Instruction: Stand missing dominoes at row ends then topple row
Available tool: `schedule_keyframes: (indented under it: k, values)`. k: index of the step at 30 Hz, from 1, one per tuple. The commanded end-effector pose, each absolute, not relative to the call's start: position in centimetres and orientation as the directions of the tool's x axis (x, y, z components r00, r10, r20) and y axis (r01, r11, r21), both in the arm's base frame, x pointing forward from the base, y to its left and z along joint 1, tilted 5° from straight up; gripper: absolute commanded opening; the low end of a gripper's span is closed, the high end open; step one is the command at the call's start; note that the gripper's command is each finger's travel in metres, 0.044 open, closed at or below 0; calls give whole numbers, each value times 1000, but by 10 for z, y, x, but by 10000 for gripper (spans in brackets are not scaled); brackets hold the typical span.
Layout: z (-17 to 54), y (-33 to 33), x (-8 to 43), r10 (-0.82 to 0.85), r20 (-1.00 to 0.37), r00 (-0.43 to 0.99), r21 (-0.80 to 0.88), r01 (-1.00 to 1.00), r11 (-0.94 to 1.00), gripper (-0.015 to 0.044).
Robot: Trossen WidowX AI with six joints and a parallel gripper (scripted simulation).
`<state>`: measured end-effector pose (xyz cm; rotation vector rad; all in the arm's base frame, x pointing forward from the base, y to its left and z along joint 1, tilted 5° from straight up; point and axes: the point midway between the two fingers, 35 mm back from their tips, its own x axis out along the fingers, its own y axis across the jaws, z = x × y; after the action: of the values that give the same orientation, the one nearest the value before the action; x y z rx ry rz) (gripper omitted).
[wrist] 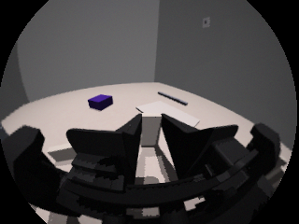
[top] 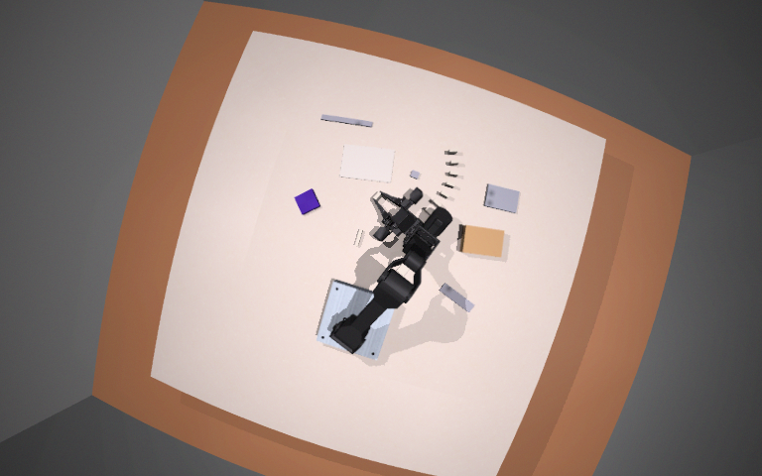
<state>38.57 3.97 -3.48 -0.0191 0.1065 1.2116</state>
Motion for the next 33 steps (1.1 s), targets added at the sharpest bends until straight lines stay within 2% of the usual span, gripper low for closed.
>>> schedule_keyframes:
  k: [1, 14, 17, 22, 29, 31, 33]
  values:
    - [-37, 40, 384, 932, -97, 349, 53, -933, 355, 107]
    - [-37, 40, 384, 932, -97, 349, 53, -933, 355, 440]
    - [-34, 40, 385, 932, -96, 349, 53, -933, 355, 440]
    - [13, 39, 388, 933, -92, 347, 43, -935, 352, 440]
    - [15, 39, 388, 933, -92, 347, 42, -935, 352, 440]
    - [12, 42, 396, 924, -141, 356, 58, -929, 366, 440]
    - [4, 51, 415, 888, -283, 363, 93, -911, 403, 440]
